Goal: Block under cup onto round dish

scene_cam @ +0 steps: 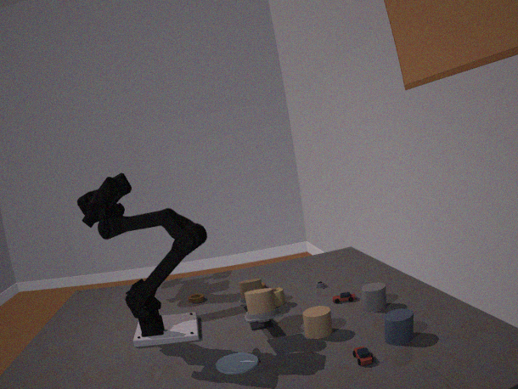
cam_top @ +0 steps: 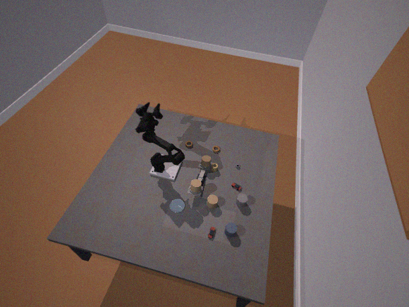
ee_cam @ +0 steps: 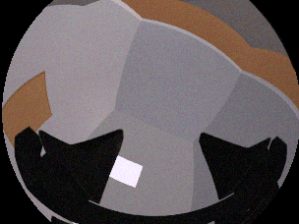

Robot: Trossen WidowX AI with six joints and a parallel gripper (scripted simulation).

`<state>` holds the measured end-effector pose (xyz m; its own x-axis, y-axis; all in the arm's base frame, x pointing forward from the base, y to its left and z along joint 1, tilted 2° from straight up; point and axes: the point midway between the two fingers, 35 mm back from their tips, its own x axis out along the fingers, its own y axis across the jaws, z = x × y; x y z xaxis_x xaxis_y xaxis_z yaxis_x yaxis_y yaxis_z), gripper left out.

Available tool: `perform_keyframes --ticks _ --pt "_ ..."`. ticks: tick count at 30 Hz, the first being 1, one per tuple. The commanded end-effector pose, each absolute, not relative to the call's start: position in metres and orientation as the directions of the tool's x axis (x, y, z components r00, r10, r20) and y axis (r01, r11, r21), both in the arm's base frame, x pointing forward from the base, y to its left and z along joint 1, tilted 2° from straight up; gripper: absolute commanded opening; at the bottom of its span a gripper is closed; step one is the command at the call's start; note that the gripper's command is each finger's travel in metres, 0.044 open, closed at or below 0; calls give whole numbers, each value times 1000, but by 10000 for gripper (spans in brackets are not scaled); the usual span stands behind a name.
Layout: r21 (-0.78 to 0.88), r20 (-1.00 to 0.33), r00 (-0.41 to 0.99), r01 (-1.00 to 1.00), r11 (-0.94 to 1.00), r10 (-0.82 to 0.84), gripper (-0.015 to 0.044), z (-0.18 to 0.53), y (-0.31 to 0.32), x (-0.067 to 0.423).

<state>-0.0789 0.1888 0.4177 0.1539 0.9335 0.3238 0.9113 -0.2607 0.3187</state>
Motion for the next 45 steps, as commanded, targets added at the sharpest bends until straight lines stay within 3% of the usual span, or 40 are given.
perform_keyframes --ticks 1,24,34,45 --pt "323 324 156 909 -264 933 426 418 189 -79" --pt "800 332 363 381 -464 871 440 422 226 -18" --pt "923 294 455 92 -373 841 440 415 237 18" --pt "973 222 566 -176 -147 794 440 402 240 63"
